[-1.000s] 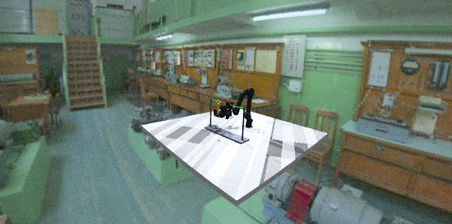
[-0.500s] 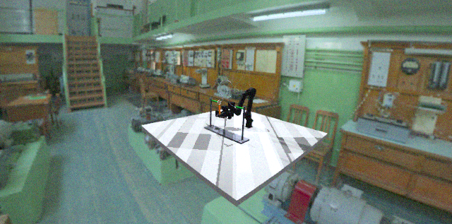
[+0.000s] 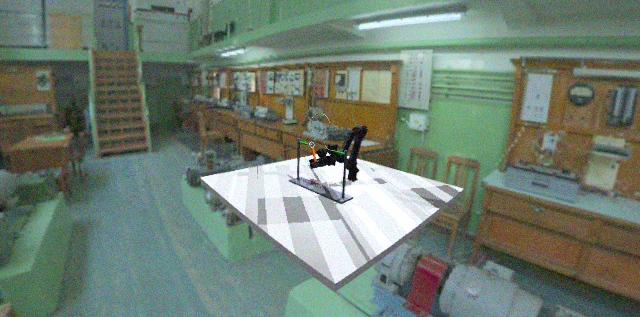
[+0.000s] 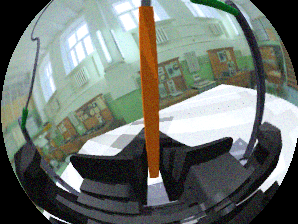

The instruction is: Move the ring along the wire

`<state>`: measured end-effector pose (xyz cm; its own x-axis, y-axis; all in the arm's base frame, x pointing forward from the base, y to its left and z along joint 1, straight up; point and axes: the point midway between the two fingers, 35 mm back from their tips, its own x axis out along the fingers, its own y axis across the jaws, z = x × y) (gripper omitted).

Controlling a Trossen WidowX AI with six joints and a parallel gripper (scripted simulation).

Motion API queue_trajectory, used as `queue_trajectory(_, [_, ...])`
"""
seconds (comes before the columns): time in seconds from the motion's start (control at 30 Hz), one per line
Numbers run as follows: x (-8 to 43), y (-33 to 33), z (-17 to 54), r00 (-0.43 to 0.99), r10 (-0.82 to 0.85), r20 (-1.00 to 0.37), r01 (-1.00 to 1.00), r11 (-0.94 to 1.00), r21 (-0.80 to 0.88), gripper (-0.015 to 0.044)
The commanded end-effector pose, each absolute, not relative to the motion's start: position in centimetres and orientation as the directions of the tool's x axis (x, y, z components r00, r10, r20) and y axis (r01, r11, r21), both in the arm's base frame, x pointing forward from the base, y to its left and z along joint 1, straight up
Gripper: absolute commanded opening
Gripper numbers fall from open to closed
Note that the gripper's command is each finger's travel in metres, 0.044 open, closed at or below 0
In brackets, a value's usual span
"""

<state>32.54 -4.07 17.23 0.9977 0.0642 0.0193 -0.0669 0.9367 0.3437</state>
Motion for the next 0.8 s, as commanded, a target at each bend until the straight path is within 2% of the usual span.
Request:
queue_trajectory(0.0, [32.4,-3.0,17.8,0.998,0.062,0.024,-0.066,0.908,0.414,-0.0150])
queue_trajectory(0.37, [31.3,-0.8,19.1,0.992,0.117,-0.050,-0.069,0.826,0.559,-0.0150])
queue_trajectory(0.77, [29.0,1.9,21.9,0.954,0.259,-0.148,-0.063,0.658,0.750,-0.0150])
